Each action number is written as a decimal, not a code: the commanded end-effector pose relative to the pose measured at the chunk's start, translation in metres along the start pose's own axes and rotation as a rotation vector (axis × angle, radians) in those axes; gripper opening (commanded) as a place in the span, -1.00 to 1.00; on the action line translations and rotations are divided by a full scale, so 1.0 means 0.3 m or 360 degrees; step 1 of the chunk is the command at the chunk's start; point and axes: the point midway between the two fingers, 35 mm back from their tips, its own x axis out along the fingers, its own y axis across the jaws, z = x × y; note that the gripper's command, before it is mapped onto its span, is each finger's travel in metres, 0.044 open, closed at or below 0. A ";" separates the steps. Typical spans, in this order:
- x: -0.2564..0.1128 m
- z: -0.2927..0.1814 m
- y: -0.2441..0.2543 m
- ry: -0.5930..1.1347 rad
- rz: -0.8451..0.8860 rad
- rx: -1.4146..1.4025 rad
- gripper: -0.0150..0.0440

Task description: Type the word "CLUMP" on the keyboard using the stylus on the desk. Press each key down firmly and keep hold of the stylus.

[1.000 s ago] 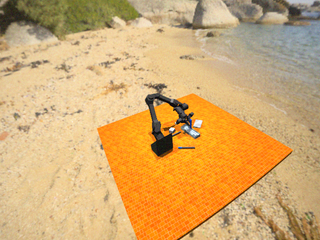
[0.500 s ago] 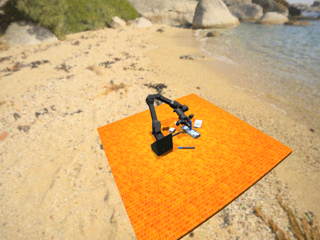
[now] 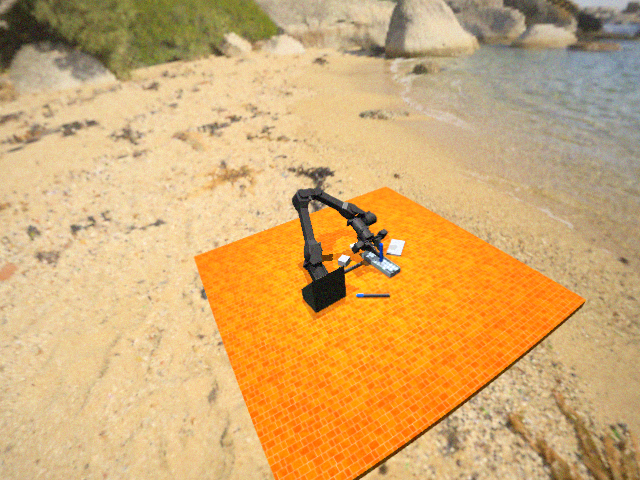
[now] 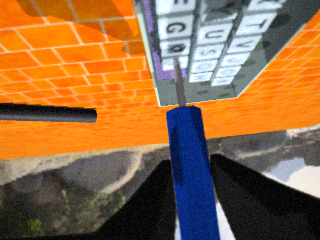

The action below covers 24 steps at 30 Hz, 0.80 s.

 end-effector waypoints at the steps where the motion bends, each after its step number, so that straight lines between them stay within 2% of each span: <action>1: 0.003 0.005 0.000 0.0003 -0.0002 0.0005 -0.22; 24: 0.014 0.024 0.000 0.0003 -0.0001 0.0005 -0.22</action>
